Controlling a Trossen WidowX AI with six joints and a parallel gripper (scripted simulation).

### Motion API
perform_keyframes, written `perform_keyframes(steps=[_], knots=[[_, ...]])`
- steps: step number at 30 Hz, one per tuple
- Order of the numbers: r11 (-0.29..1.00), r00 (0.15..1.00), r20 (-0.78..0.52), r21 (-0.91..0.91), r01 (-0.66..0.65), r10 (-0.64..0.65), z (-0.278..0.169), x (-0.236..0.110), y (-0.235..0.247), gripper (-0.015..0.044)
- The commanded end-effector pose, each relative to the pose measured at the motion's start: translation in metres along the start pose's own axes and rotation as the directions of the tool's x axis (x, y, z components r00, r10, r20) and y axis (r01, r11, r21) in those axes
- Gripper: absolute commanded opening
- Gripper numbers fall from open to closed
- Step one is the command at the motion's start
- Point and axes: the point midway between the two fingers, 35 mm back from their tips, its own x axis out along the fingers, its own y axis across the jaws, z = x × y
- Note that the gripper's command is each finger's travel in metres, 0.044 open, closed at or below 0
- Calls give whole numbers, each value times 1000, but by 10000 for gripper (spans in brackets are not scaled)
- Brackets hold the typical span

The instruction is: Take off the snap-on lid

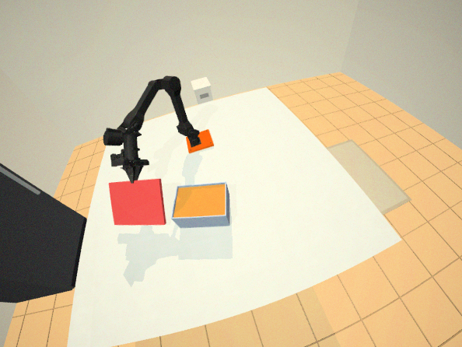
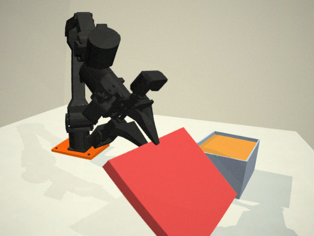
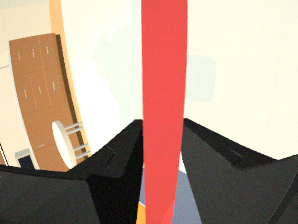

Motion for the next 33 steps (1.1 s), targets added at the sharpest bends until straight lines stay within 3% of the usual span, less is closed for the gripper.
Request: perform_keyframes(steps=[1,33], knots=[[1000,1000,-7,-3,-2,2,-1,3,-4,0],[1000,1000,-7,-3,-2,2,-1,20,-23,0]])
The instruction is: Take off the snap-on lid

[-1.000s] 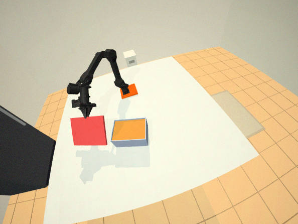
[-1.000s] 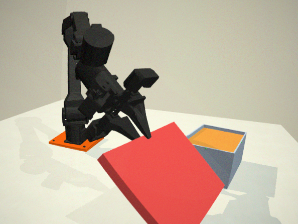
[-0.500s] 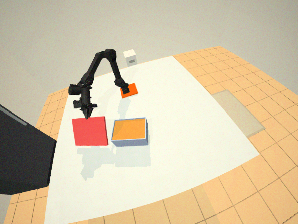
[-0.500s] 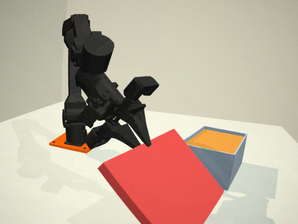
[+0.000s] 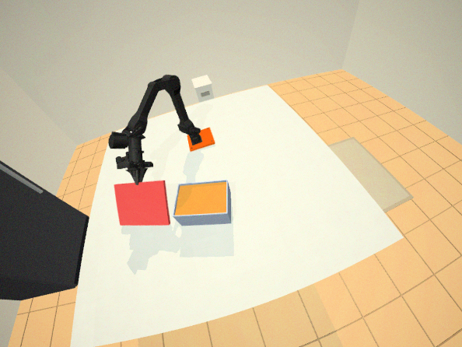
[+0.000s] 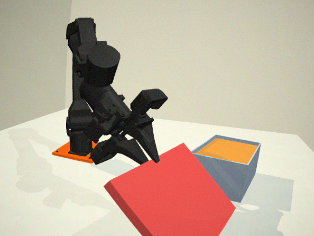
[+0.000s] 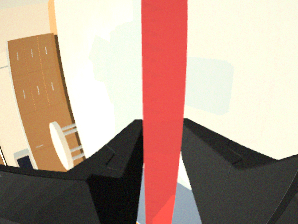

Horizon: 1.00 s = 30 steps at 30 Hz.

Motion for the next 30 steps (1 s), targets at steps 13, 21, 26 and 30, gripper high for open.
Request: perform_keyframes(steps=[13,21,26,30], knots=[[1000,1000,-6,-3,-1,1,-1,9,-11,0],[1000,1000,-6,-3,-1,1,-1,13,-16,0],[1000,1000,-6,-3,-1,1,-2,16,-19,0],[1000,1000,-6,-3,-1,1,-2,18,-22,0]])
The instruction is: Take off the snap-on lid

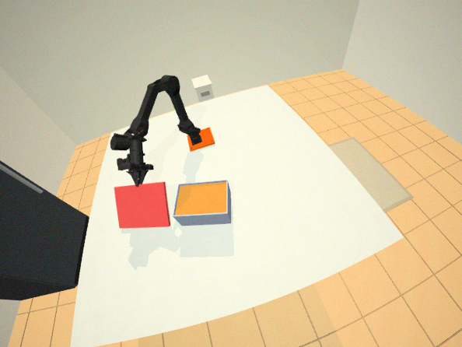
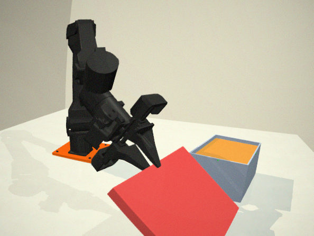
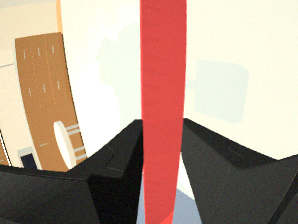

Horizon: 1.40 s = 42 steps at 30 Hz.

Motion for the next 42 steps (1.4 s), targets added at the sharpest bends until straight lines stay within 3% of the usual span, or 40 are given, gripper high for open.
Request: perform_keyframes(steps=[1,42], knots=[[999,999,-12,11,33,-33,-3,7,-16,0],[999,999,-12,11,33,-33,-4,28,-42,0]])
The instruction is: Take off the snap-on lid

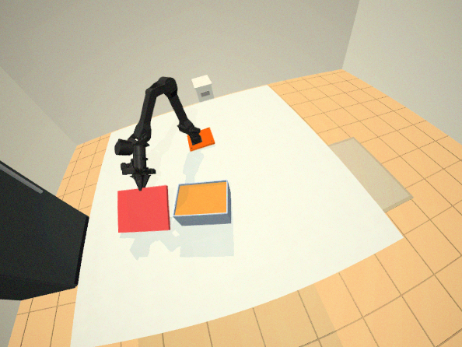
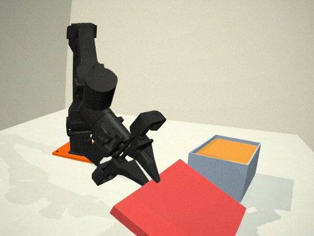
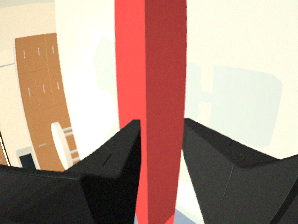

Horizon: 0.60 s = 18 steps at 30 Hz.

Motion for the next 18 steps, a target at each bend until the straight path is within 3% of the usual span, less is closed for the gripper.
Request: perform_keyframes(steps=[1,18], knots=[[999,999,-17,20,43,-42,-5,8,-20,0],[999,999,-17,20,43,-42,-6,16,-30,0]])
